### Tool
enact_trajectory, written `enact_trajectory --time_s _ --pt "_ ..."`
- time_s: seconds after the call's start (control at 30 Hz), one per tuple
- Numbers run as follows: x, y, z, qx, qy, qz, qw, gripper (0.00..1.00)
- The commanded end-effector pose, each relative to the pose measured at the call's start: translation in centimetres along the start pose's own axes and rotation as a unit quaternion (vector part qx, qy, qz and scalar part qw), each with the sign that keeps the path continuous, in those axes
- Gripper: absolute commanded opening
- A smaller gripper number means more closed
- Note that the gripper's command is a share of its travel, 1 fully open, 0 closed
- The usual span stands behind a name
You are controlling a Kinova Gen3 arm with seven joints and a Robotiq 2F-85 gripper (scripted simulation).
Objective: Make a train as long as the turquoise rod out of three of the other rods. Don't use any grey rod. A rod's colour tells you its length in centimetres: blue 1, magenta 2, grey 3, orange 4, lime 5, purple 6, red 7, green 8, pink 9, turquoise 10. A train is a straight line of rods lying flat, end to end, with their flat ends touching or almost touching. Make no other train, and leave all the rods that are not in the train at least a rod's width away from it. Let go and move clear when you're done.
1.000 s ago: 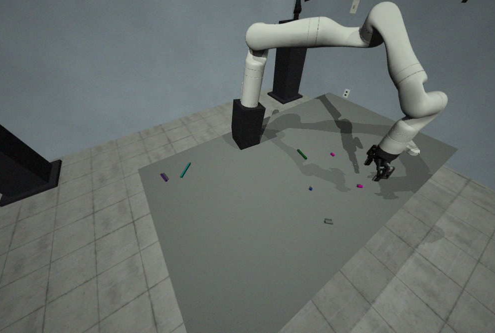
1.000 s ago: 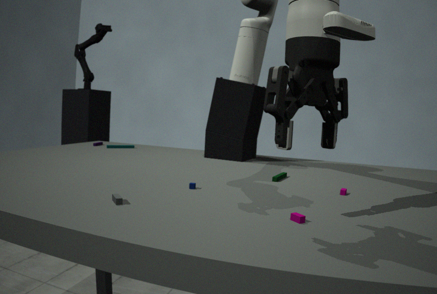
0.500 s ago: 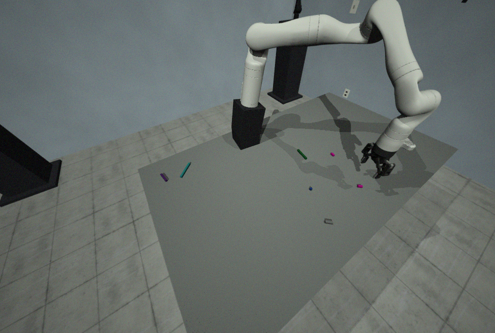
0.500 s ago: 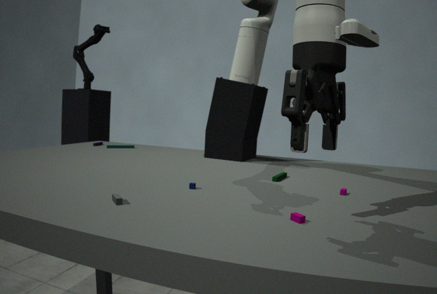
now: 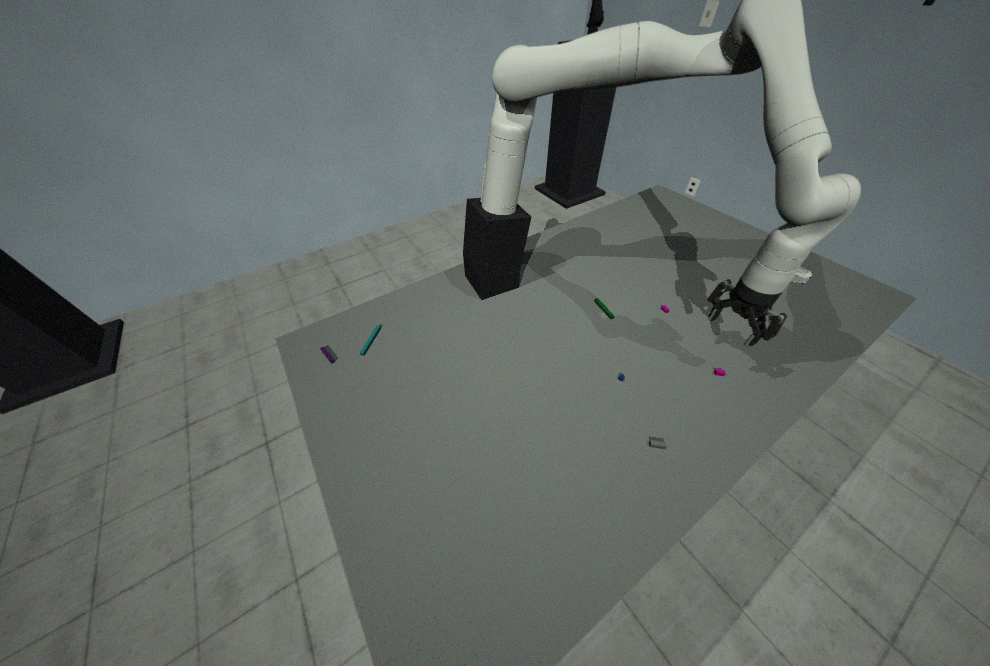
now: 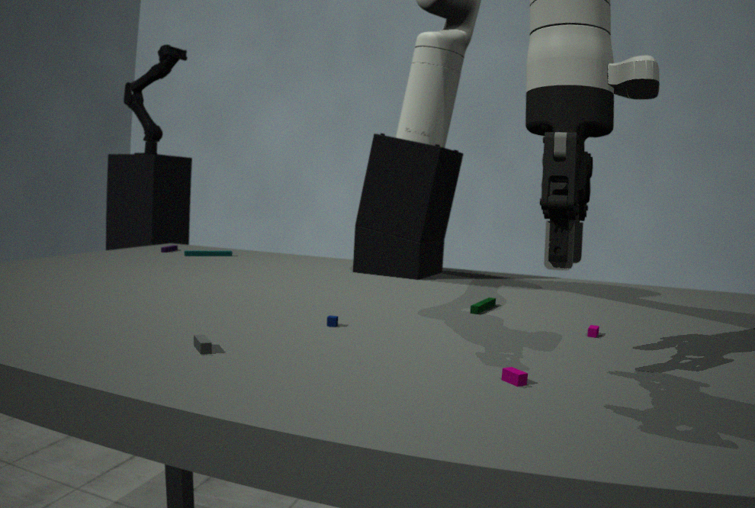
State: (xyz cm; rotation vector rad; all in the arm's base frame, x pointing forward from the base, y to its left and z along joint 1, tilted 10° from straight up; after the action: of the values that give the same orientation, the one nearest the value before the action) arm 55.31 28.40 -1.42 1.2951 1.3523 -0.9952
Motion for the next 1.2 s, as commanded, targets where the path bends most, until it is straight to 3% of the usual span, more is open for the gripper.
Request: enact_trajectory --time_s 0.0,0.17,0.23,0.47,0.73,0.8,1.17 --pt "-0.3 -0.8 -0.9 -0.033 0.005 0.003 0.999 1.00" --pt "-0.1 -2.3 -1.7 -0.115 0.005 0.005 0.993 1.00" --pt "-0.1 -2.3 -1.7 -0.115 0.005 0.005 0.993 1.00" --pt "0.2 -4.6 -2.8 -0.232 0.005 0.005 0.973 1.00" --pt "0.5 -7.5 -3.9 -0.360 0.004 0.003 0.933 1.00" --pt "0.5 -7.5 -3.9 -0.360 0.004 0.003 0.933 1.00" --pt "0.7 -11.3 -5.0 -0.509 0.001 -0.005 0.861 1.00"
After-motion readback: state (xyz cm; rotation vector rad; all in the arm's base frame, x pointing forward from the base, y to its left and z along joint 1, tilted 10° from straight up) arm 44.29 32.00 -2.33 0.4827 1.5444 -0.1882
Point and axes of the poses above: the point where the finger pads meet when closed, its own x axis out along the fingers, its own y axis across the jaws, z = x × y, the point moved 7 cm from there along -x, back along the fingers, and after that the axes turned 11 degrees about -x, right-handed, at the moved point
